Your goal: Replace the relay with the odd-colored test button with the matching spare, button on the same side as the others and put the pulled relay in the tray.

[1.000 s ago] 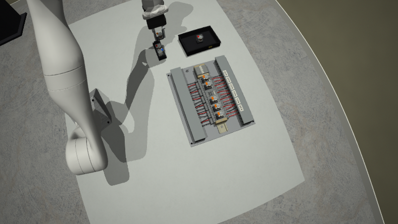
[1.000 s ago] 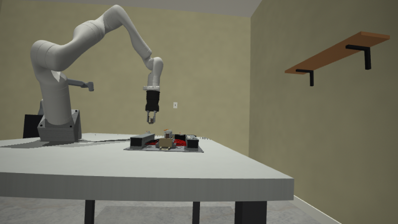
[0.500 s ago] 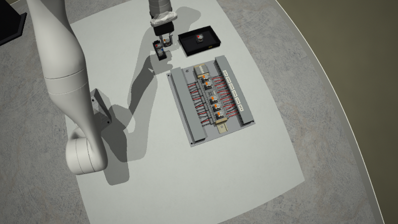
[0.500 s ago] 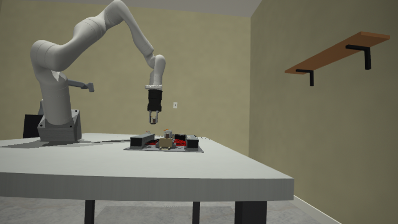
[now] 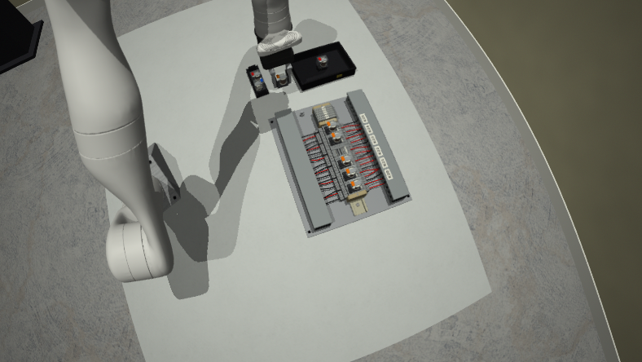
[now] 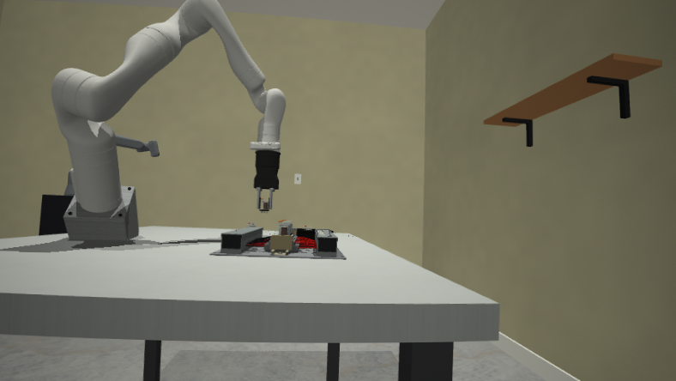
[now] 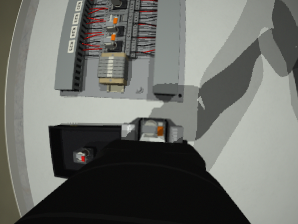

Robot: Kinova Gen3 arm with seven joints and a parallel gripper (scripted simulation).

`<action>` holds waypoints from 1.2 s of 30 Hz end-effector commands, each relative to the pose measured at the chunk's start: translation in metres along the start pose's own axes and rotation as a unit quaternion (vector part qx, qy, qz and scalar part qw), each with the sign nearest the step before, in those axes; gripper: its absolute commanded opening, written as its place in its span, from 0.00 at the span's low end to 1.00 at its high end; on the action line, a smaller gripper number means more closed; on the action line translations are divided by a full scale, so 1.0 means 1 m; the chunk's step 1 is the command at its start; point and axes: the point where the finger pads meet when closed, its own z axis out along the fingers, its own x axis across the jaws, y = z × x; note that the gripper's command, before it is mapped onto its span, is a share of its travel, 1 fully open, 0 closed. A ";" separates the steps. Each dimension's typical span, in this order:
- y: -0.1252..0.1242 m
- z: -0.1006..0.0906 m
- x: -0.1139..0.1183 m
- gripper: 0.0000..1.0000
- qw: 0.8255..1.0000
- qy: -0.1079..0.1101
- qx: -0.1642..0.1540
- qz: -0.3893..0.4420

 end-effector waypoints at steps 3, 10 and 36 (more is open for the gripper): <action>-0.018 -0.002 -0.007 0.00 1.000 0.003 -0.004 0.006; -0.036 -0.001 -0.014 0.00 1.000 0.003 -0.005 0.007; -0.119 0.001 -0.048 0.00 1.000 0.003 -0.004 0.005</action>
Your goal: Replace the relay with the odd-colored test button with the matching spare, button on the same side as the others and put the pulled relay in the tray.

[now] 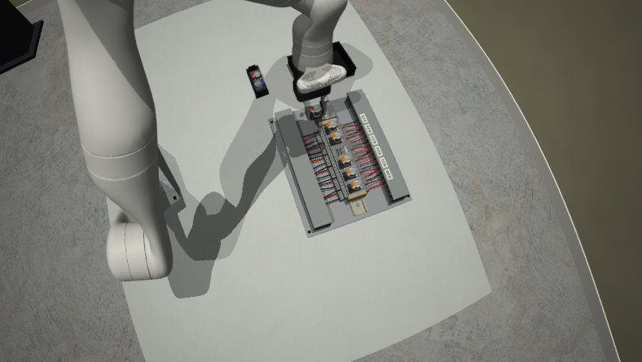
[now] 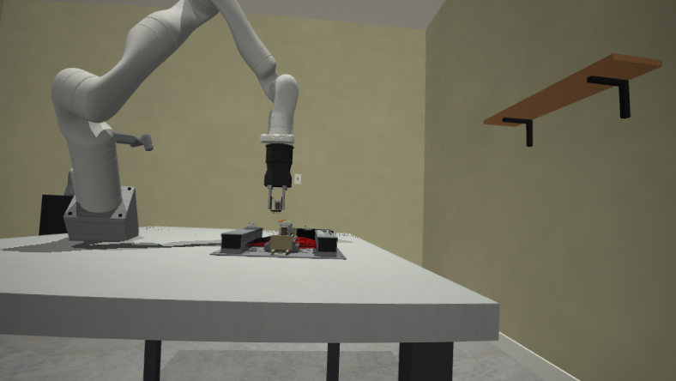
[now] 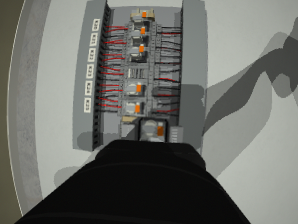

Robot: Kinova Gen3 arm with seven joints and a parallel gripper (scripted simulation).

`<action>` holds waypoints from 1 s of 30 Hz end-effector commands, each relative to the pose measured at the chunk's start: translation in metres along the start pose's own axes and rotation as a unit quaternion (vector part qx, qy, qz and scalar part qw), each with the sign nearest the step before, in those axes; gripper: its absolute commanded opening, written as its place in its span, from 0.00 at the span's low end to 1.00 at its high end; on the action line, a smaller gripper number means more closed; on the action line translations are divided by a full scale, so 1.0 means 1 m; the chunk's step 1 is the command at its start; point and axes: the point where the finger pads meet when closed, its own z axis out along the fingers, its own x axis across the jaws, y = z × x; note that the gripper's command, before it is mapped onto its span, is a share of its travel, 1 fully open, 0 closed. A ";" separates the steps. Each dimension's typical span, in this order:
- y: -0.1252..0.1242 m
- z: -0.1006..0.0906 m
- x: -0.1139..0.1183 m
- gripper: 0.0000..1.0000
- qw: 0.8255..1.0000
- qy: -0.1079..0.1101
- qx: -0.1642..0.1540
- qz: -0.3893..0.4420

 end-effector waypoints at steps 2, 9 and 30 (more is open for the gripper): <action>-0.014 -0.001 -0.006 0.00 1.000 0.002 -0.005 0.007; -0.030 -0.001 -0.012 0.00 1.000 0.001 -0.003 0.004; -0.086 -0.001 -0.035 0.00 1.000 0.002 -0.003 0.005</action>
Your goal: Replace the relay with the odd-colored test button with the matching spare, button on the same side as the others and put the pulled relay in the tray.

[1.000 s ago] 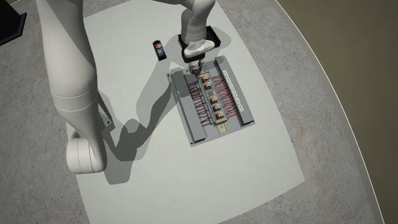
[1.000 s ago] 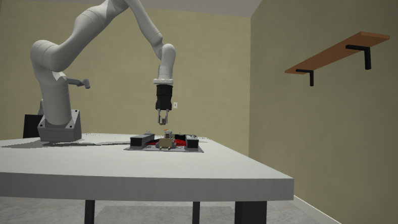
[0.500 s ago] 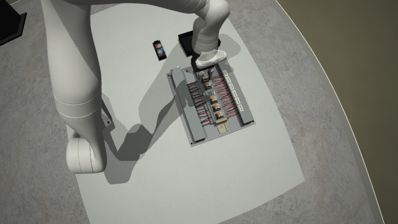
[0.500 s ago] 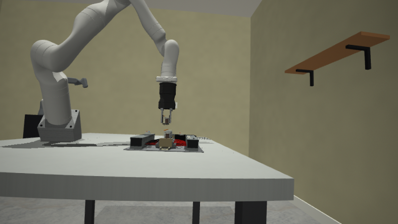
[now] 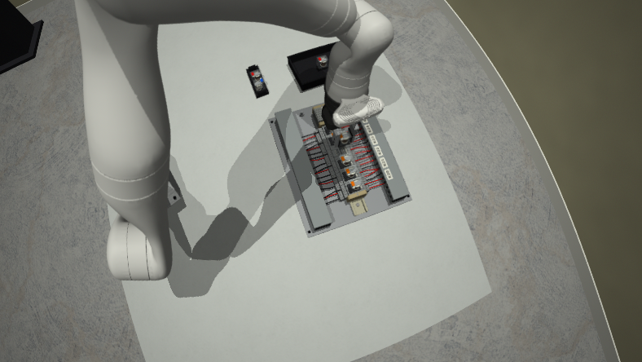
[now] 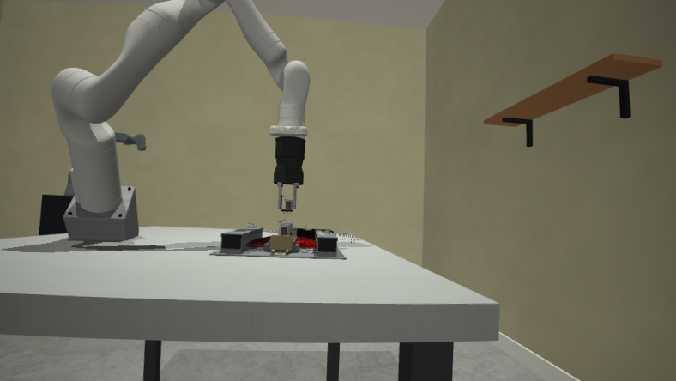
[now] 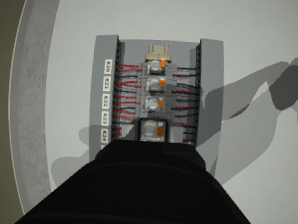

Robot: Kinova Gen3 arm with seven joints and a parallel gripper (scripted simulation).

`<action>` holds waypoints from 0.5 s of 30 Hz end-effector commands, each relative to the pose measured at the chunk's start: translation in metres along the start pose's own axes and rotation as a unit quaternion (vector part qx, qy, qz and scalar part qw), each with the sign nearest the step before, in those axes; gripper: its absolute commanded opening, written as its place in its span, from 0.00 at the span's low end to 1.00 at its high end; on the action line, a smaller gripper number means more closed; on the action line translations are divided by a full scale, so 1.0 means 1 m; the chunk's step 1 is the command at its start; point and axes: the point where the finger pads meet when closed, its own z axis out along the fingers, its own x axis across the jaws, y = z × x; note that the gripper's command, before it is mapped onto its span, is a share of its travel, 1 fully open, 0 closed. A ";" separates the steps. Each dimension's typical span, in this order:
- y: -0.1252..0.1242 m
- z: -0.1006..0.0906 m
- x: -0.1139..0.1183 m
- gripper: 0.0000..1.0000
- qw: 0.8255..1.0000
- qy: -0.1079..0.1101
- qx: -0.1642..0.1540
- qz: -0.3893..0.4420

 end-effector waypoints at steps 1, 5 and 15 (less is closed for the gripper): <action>-0.004 -0.001 -0.002 0.00 1.000 0.000 -0.002 0.003; -0.010 -0.001 -0.004 0.00 1.000 0.000 -0.003 0.004; -0.015 -0.001 -0.006 0.00 1.000 0.000 -0.003 0.004</action>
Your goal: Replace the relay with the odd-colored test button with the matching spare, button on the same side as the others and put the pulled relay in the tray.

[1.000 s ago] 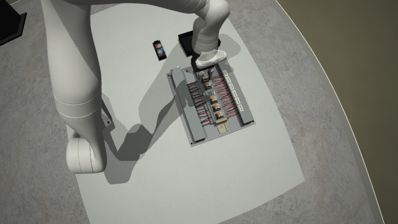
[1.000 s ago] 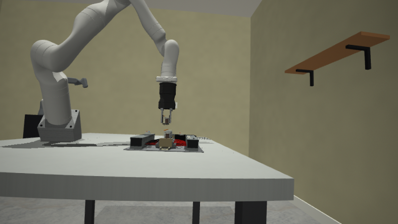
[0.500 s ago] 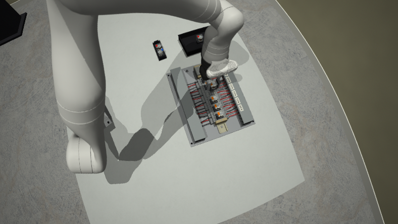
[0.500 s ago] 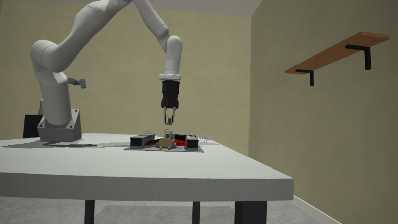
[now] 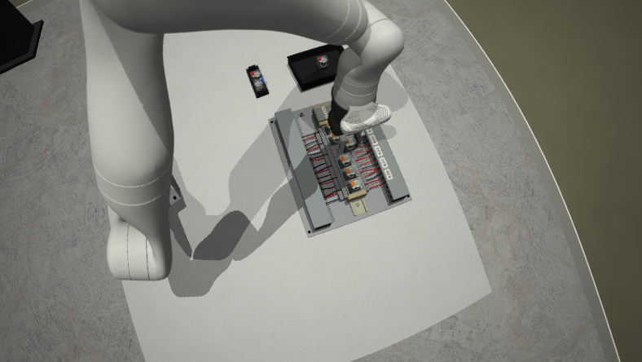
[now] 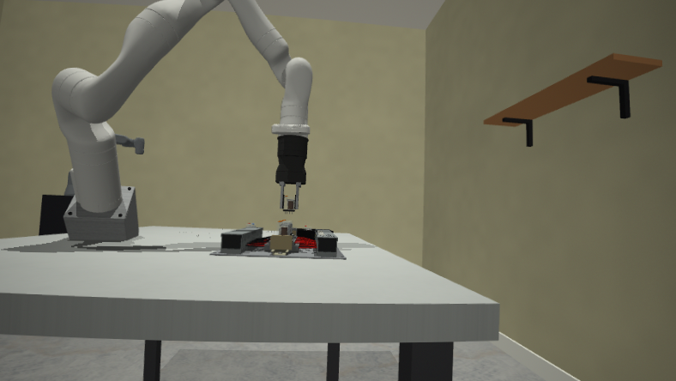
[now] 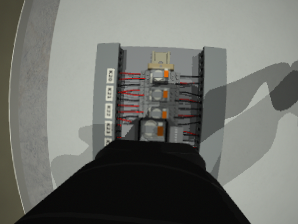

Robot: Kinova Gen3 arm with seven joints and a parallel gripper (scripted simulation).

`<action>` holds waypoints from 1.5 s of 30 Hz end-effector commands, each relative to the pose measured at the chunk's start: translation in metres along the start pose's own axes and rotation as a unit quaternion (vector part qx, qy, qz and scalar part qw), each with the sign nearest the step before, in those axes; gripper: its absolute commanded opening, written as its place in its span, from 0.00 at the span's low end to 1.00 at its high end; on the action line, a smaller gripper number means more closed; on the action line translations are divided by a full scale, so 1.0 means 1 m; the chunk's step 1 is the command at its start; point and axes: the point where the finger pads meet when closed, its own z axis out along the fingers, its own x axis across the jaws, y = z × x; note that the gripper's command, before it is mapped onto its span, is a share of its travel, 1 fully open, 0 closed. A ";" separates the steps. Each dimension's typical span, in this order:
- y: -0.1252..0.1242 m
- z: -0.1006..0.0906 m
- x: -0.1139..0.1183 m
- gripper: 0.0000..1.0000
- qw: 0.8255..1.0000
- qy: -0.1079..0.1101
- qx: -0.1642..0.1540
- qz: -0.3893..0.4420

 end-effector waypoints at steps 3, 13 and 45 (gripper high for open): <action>0.003 -0.001 0.001 0.00 1.000 -0.001 -0.001 0.000; 0.007 0.000 0.003 0.00 1.000 0.000 -0.002 0.001; 0.015 0.000 0.006 0.00 1.000 0.000 -0.002 0.001</action>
